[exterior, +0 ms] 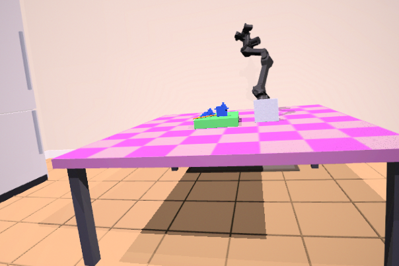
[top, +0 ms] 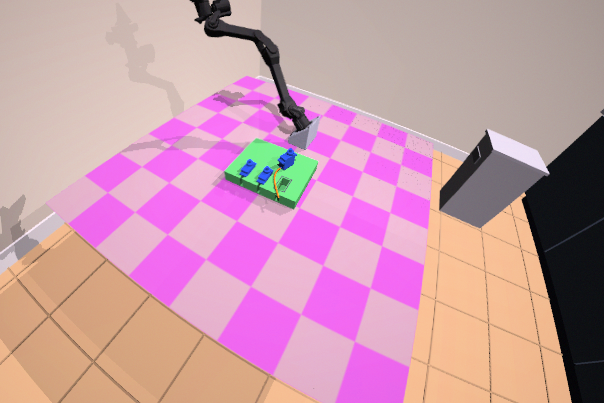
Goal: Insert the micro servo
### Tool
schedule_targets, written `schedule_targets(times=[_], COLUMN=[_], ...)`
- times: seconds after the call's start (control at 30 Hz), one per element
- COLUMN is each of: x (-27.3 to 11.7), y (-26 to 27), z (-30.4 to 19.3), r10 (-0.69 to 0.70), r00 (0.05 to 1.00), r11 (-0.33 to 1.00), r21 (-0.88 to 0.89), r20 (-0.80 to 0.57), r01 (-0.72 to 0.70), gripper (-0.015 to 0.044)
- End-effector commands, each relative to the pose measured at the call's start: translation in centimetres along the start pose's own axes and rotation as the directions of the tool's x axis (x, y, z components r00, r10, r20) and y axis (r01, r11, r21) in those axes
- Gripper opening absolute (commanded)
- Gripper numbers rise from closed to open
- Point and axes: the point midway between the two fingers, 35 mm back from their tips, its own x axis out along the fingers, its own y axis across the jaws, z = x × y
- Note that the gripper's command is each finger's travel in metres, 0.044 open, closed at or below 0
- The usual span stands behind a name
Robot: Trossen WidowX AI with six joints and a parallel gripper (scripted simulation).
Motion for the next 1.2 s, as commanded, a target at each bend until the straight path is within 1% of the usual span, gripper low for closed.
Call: schedule_targets(times=[0.0, 0.1, 0.33, 0.6, 0.9, 1.17], x=[-0.4, -0.6, -1.2, -1.9, -3.1, -3.9], y=[1.1, 1.5, 2.3, 3.8, 5.4, 5.7], z=[1.2, 1.7, 2.8, 5.0, 8.5, 10.7], r10=[0.040, 0.058, 0.103, 0.159, 0.229, 0.253], r00=[0.999, 0.998, 0.994, 0.985, 0.964, 0.950], r11=[0.997, 0.990, 0.975, 0.939, 0.865, 0.795], r21=[0.063, 0.128, 0.193, 0.297, 0.426, 0.520], r20=[0.018, 0.024, 0.035, 0.071, 0.138, 0.182], r01=[-0.041, -0.061, -0.108, -0.173, -0.267, -0.311], gripper=[0.0000, 0.0000, 0.0000, 0.0000, 0.0000, 0.0000])
